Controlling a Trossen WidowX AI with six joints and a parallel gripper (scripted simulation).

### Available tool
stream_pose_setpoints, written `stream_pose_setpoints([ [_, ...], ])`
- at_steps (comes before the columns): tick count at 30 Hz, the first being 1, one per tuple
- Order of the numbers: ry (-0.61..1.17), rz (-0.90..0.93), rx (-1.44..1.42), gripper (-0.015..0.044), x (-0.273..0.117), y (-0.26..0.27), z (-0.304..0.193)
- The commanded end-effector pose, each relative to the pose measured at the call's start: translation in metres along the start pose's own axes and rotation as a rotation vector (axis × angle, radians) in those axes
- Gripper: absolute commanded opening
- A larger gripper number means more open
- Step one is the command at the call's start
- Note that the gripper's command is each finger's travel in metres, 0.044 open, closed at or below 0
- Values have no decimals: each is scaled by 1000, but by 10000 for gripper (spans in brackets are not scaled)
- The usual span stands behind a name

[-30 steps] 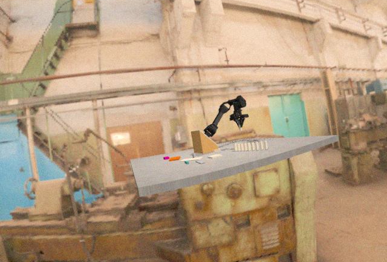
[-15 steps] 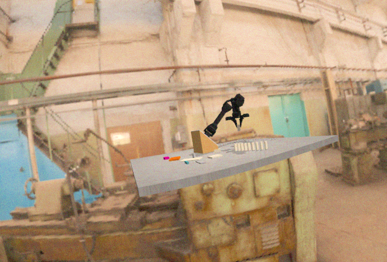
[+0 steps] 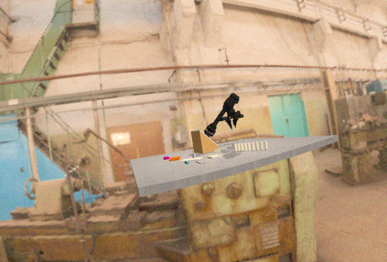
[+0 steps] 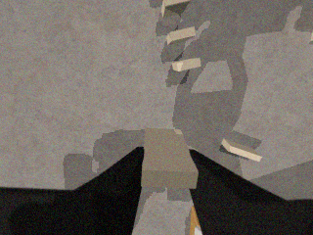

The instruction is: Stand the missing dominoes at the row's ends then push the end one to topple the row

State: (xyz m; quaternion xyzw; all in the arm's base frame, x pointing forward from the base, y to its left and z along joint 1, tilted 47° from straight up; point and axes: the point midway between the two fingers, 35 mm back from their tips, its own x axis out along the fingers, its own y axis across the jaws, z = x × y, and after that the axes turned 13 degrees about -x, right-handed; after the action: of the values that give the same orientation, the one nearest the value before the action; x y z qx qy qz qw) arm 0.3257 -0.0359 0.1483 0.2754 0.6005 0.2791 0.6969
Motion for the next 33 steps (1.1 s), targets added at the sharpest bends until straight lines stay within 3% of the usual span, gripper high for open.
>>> stream_pose_setpoints([
  [1, 0, -9, -284, 107, 0, -40, 9],
  [12, 0, -10, -284, 107, 3, -40, 10],
  [33, -3, -9, -285, 107, 111, -41, 13],
])
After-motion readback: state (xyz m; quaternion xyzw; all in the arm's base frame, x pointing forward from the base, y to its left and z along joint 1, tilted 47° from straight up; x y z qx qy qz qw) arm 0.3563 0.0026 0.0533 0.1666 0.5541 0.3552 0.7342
